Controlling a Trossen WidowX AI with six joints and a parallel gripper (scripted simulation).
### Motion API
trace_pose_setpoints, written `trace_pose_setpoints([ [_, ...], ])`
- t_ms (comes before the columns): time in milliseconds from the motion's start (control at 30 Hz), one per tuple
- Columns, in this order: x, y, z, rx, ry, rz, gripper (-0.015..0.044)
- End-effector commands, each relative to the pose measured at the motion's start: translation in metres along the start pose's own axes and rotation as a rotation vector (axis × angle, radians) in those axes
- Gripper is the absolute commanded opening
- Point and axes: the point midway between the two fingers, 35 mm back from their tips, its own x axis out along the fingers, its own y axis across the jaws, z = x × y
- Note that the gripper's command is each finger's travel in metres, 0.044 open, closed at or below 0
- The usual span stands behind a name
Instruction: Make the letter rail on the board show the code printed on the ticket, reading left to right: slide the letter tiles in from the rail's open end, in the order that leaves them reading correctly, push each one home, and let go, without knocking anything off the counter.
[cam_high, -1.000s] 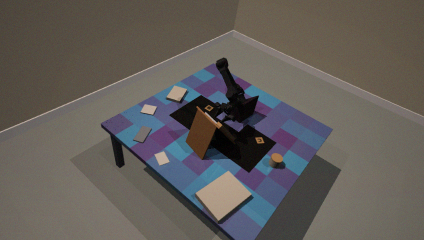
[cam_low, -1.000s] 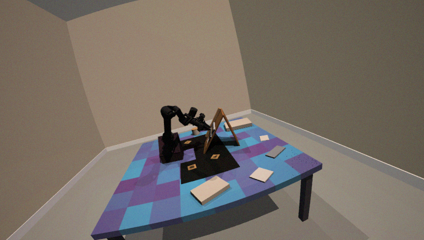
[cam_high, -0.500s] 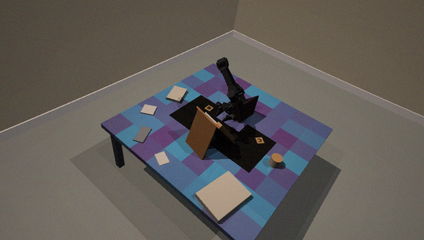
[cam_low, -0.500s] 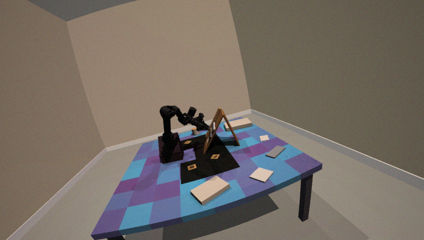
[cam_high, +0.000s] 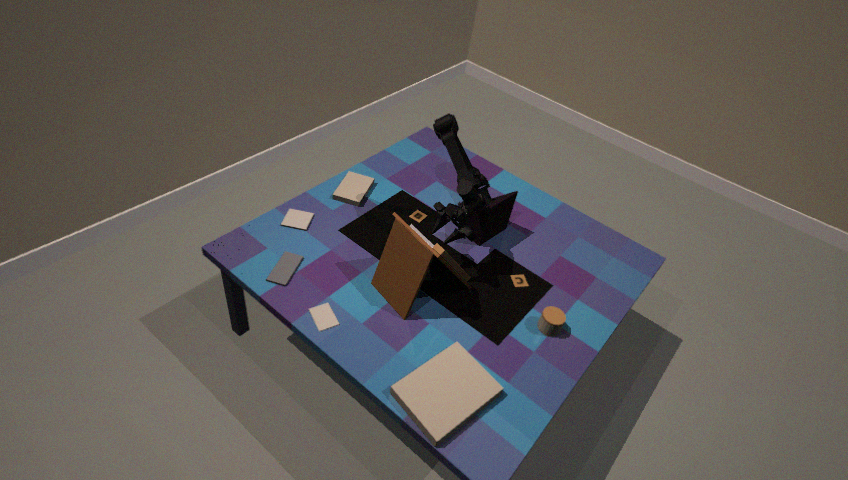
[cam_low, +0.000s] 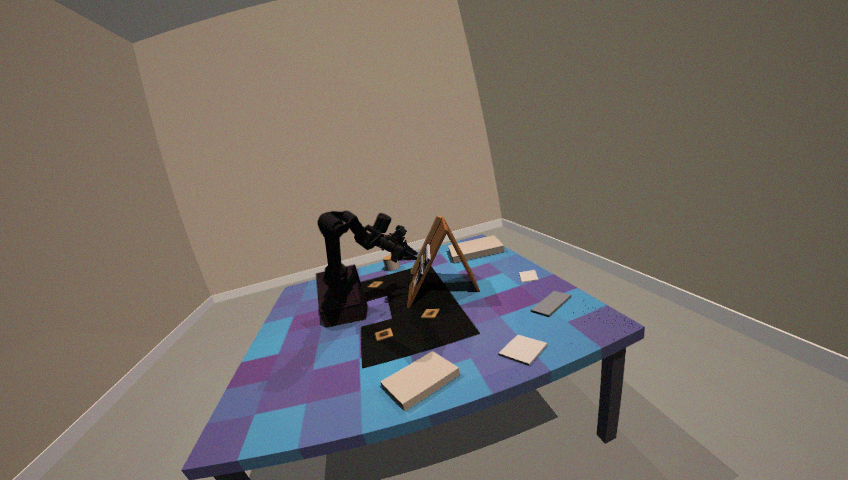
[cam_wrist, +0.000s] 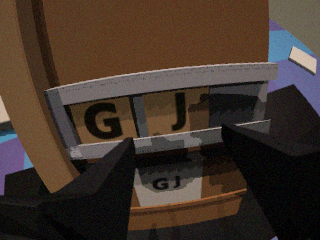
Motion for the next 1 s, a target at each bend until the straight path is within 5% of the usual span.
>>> trace_pose_setpoints([
  [0,-0.0029,-0.0010,0.0014,0.010,-0.004,-0.003,0.0295],
  [967,-0.0099,-0.0030,0.0039,0.010,-0.003,-0.002,0.0295],
])
